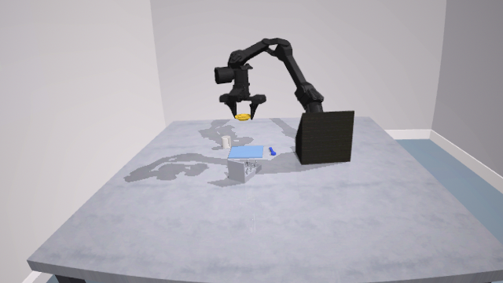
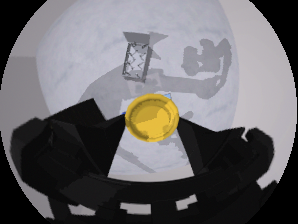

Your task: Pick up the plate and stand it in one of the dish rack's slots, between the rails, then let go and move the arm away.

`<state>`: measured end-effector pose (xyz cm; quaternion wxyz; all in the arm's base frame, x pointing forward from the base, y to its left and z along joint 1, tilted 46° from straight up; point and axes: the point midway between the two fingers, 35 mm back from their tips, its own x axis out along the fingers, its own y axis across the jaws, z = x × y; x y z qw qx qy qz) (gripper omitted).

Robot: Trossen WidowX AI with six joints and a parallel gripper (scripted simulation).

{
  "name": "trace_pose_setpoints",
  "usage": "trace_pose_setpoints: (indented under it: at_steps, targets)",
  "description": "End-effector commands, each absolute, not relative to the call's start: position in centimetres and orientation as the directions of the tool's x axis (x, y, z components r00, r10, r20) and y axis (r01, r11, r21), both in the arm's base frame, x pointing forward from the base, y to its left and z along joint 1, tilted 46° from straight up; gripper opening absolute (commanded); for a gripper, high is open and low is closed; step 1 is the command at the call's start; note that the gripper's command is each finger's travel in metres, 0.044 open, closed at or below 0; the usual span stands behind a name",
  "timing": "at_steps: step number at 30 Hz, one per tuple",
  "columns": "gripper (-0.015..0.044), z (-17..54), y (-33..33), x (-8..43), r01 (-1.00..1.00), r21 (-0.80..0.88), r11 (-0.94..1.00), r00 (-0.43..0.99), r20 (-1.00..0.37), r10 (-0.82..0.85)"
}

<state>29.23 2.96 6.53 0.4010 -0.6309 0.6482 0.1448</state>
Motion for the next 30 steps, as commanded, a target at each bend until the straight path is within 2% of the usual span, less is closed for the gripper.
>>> trace_pose_setpoints:
  at_steps: [1,15,30]
  targets:
    - [0.0000,6.0,3.5,28.6,-0.975,-0.216,0.052,0.119,-0.705,-0.699]
    - [0.0000,4.6,4.4,26.7,-0.951,0.123,-0.283,0.118,-0.704,-0.700]
    - [0.0000,3.2,5.1,24.5,-0.687,0.455,-0.566,0.116,-0.700,-0.705]
